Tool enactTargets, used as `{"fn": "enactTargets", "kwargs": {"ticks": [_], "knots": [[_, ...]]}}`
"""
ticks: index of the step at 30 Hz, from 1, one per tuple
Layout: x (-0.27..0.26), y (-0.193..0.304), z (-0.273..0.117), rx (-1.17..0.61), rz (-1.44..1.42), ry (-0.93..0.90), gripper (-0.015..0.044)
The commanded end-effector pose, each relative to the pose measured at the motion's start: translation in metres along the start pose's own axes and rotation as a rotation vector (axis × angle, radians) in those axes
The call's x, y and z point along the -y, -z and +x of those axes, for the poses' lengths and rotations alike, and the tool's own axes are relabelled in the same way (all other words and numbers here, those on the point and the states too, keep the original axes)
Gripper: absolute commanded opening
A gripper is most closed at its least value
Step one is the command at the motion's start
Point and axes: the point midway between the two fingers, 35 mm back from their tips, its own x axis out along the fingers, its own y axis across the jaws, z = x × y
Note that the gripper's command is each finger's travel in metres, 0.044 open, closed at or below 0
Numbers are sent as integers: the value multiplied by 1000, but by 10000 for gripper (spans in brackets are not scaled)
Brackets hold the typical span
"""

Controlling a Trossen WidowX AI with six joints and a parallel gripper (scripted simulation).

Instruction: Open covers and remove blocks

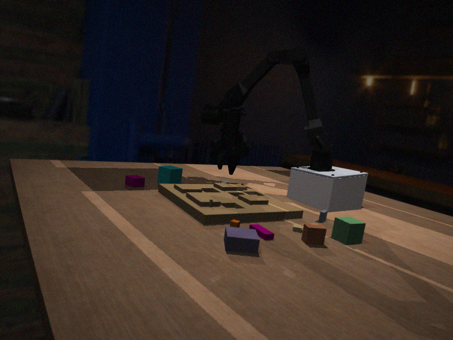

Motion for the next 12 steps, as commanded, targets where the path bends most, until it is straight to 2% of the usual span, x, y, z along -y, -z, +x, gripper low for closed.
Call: {"fn": "enactTargets", "kwargs": {"ticks": [1,9,12], "knots": [[-1,1,-13,-7,-2,-2,440],[1,-1,-34,-7,-2,-2,440],[9,16,-35,-40,-107,-19,440]]}}
